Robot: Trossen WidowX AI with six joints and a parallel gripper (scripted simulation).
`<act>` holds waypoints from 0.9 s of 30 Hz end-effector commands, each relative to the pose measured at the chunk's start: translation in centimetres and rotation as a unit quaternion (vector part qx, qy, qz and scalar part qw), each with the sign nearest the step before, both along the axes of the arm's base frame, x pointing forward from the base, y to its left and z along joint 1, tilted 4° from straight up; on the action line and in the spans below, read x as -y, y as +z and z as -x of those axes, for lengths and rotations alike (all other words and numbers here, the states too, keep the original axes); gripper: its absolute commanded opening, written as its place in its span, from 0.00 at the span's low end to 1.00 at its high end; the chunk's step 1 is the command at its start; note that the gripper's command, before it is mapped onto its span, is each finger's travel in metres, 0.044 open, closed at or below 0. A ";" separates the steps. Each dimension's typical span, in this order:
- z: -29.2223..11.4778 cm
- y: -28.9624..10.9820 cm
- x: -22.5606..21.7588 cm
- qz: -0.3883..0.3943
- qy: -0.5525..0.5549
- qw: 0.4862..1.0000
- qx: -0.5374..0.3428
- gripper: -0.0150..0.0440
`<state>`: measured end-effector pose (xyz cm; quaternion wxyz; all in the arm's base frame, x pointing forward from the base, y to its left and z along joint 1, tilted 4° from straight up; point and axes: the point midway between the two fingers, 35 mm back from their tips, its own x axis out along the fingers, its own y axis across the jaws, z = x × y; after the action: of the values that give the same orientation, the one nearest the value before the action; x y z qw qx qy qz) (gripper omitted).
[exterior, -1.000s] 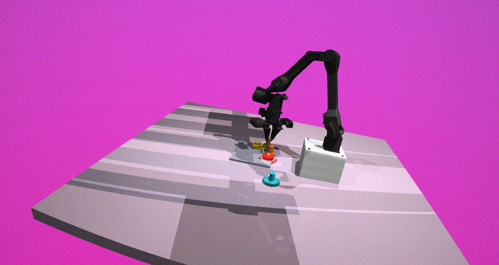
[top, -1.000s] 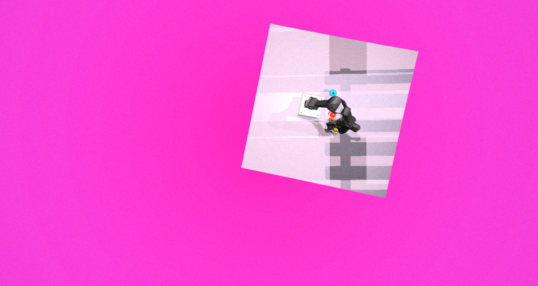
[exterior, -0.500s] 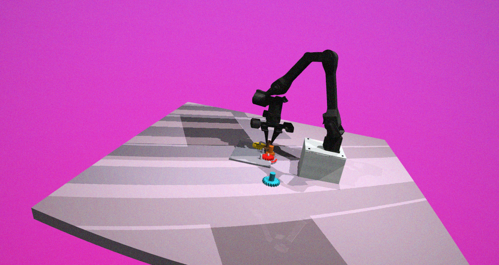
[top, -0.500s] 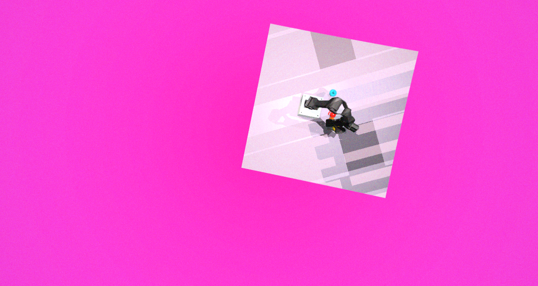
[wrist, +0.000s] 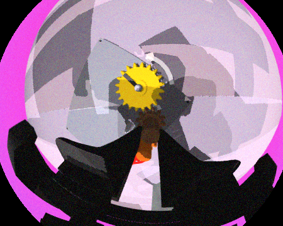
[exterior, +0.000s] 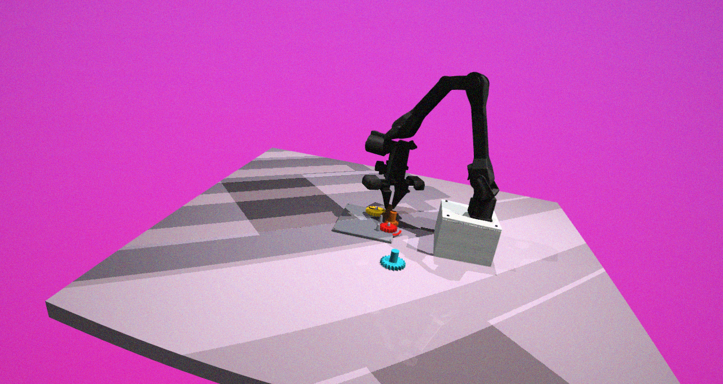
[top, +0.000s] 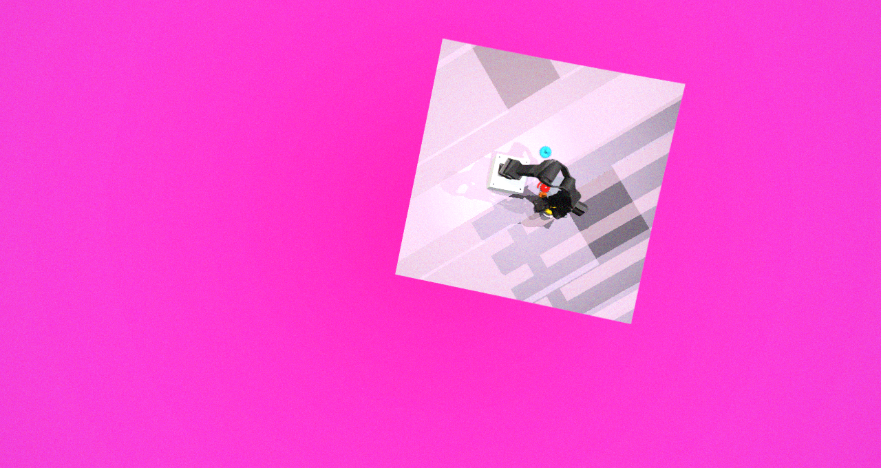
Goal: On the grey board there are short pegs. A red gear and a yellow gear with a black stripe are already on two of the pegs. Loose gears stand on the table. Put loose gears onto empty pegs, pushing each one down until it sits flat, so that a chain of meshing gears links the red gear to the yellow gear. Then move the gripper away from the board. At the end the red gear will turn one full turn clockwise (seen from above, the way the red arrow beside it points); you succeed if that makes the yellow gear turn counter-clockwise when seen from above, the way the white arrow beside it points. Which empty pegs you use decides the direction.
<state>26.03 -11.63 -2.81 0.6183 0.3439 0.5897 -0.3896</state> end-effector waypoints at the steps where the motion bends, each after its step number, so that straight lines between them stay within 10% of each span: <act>1: 0.1 -0.1 0.0 0.000 0.046 0.999 -0.004 0.25; 16: 0.0 -0.5 0.0 0.000 0.016 1.000 -0.002 0.25; 21: 0.0 -0.2 0.0 0.000 -0.008 1.000 0.000 0.48; 27: 0.0 0.9 0.0 0.000 -0.032 0.999 0.002 0.49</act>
<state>25.82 -11.56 -2.84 0.6056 0.3572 0.5851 -0.4042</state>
